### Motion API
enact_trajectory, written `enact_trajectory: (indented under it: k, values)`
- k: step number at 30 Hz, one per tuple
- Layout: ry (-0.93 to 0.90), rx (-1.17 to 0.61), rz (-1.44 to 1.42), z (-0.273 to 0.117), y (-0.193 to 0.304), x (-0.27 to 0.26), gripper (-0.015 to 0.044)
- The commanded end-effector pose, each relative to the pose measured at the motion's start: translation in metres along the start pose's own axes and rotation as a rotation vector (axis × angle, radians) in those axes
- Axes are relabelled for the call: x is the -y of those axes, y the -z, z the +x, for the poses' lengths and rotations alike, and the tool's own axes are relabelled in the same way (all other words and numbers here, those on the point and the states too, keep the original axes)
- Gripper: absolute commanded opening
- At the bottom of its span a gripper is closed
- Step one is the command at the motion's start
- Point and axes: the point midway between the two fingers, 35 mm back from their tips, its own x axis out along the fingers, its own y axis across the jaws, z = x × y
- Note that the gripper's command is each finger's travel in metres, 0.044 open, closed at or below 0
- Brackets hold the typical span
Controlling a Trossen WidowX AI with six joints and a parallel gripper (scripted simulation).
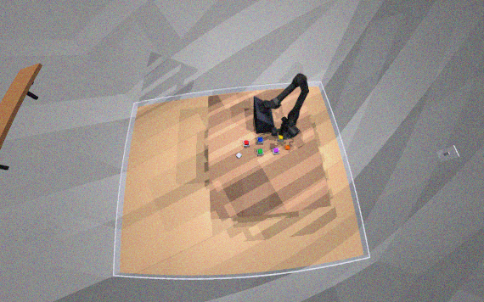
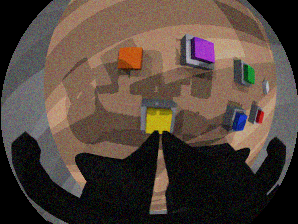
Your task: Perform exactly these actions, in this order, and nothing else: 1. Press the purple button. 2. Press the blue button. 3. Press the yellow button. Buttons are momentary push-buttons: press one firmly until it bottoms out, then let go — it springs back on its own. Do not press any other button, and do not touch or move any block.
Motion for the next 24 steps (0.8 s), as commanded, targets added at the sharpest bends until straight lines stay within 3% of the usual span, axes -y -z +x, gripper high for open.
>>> enact_trajectory:
  k: [1,24]
  values:
    - [0.002,0.000,0.012,0.008,0.002,0.002,0.0020]
    - [0.001,-0.001,0.013,0.040,0.002,0.002,0.0020]
